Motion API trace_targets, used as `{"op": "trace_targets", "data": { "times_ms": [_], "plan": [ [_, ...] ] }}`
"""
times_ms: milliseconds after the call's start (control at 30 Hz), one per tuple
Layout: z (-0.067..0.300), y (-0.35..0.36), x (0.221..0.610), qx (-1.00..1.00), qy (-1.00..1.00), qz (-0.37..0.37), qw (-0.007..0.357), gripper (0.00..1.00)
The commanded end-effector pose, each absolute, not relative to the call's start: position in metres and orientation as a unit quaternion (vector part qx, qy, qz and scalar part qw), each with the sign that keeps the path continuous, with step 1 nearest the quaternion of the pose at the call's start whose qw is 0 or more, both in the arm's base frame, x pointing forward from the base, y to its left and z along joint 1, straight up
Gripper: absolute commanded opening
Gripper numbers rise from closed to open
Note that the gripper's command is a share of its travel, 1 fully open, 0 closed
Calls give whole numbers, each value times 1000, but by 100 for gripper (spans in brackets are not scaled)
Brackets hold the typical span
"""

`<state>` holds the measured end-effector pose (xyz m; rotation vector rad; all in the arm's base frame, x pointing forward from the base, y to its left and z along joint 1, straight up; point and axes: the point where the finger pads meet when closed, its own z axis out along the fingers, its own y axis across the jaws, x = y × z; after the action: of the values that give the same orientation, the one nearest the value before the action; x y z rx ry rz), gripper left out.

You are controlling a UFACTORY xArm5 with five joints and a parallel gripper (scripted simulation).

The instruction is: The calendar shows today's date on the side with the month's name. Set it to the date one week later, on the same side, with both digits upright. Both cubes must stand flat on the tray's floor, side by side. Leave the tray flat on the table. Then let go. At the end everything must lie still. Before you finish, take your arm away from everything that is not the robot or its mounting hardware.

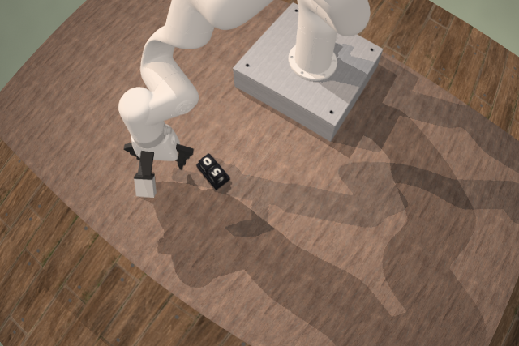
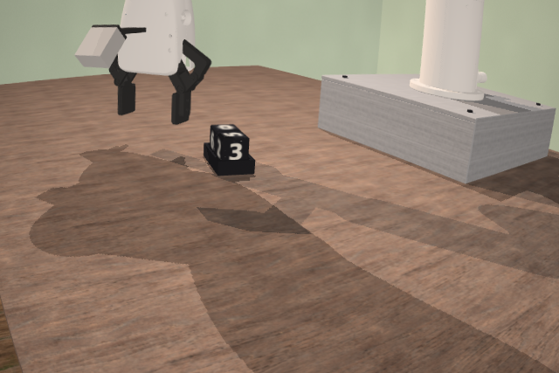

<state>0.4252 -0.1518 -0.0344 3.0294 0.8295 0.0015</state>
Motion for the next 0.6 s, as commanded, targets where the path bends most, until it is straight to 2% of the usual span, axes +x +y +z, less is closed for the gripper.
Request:
{"op": "trace_targets", "data": {
  "times_ms": [0, 567],
  "plan": [
    [-33, -152, 427, 964, 264, 2, 1, 100],
    [-17, -152, 426, 964, 264, 2, 1, 100]
  ]
}}
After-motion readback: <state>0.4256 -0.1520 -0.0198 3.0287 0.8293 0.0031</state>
